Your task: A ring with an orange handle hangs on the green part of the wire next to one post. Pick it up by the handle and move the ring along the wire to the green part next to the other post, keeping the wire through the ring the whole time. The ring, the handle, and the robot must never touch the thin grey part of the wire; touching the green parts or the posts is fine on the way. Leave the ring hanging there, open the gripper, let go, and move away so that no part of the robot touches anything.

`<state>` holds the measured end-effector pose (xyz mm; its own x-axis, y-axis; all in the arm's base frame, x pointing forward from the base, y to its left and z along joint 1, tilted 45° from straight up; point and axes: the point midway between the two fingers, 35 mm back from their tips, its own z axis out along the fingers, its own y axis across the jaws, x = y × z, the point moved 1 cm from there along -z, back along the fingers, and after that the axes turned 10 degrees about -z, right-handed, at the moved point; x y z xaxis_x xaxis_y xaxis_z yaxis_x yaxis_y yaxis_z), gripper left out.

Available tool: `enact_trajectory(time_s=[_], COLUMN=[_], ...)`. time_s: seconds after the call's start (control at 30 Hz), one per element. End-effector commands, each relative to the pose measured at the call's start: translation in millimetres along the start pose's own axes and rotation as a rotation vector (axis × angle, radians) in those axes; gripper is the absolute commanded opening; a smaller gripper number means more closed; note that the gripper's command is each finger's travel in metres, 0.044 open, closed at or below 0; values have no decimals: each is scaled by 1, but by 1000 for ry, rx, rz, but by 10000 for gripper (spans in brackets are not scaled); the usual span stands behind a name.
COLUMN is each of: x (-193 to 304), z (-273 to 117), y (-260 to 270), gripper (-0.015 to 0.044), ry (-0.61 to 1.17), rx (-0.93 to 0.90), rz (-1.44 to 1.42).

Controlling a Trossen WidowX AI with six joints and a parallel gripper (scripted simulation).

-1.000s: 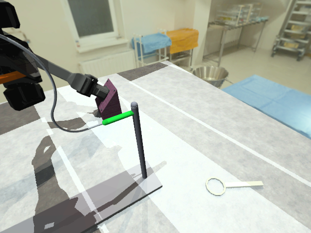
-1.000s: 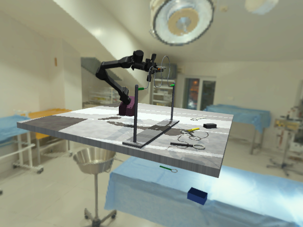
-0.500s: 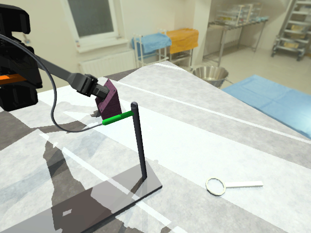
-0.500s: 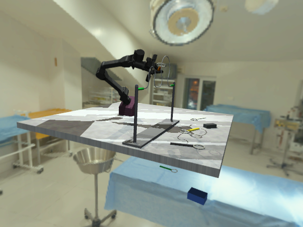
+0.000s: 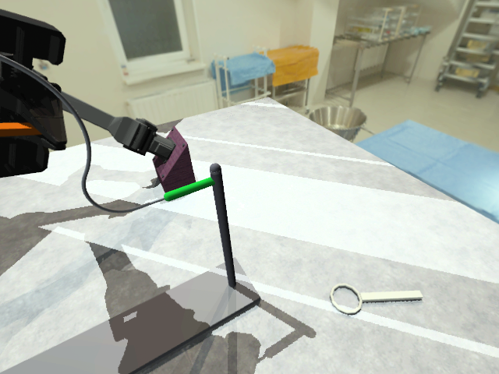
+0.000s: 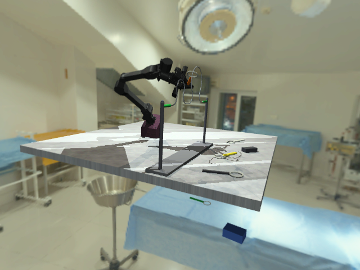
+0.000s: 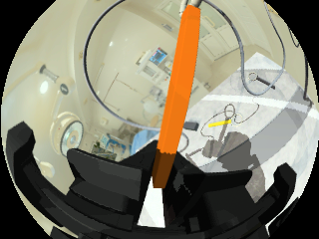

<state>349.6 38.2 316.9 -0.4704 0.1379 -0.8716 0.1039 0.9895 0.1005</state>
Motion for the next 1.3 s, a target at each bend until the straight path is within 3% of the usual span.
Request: enact_trajectory(time_s=[0.0, 1.27], x=[0, 0], z=[0, 0], y=[0, -18], gripper=[-150, -150], ry=[-1, -14], rx=[19, 250], rz=[-44, -459])
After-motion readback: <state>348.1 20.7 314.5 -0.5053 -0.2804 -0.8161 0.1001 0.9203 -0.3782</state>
